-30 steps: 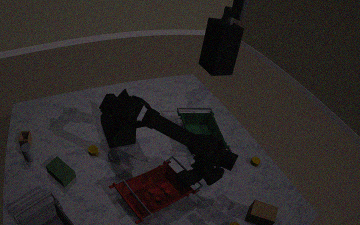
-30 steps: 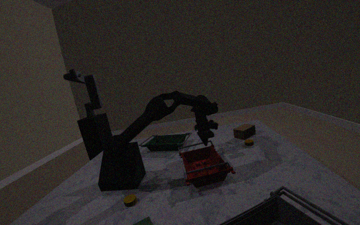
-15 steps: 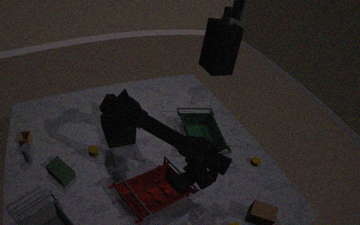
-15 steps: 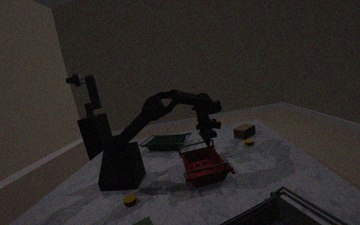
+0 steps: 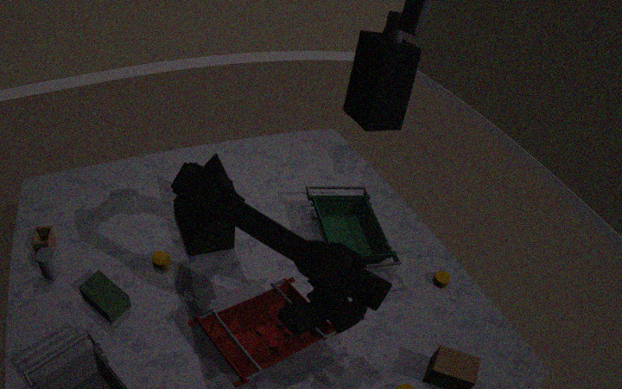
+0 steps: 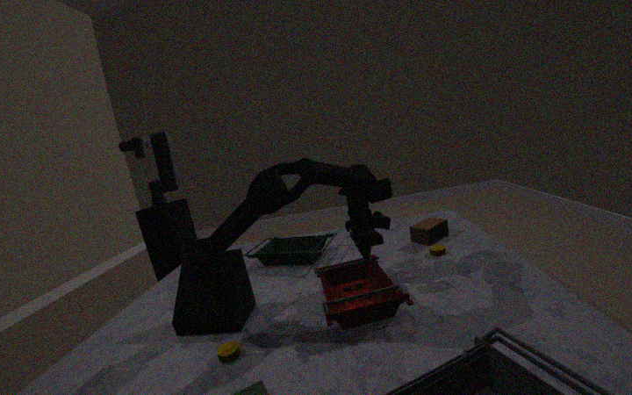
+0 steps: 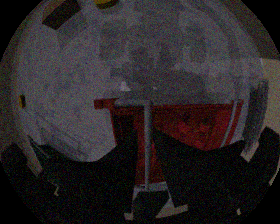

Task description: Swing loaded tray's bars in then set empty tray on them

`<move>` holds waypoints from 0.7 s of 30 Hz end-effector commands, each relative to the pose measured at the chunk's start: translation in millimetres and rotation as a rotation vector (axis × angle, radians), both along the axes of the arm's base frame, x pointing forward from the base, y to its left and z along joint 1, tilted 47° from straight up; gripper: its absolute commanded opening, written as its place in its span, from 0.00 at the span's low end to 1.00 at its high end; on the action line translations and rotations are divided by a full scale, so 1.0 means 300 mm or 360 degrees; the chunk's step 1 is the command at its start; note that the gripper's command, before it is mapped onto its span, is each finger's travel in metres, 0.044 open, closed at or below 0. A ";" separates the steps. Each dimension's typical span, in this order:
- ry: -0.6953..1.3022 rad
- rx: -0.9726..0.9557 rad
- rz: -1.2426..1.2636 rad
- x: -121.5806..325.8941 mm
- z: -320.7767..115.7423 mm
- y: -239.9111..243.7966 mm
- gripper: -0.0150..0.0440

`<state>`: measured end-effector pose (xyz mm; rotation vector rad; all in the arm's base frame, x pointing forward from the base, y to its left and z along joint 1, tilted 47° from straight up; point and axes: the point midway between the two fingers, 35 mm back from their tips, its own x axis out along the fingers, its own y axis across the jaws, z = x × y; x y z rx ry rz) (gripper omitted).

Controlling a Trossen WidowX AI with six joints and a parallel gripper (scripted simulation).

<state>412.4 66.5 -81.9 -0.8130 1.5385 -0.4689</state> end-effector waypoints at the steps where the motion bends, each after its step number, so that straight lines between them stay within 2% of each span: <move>1: -0.0016 0.0014 0.0014 0.001 0.045 0.073 0.39; 21: -0.0014 0.0009 0.0021 0.002 0.031 0.057 0.39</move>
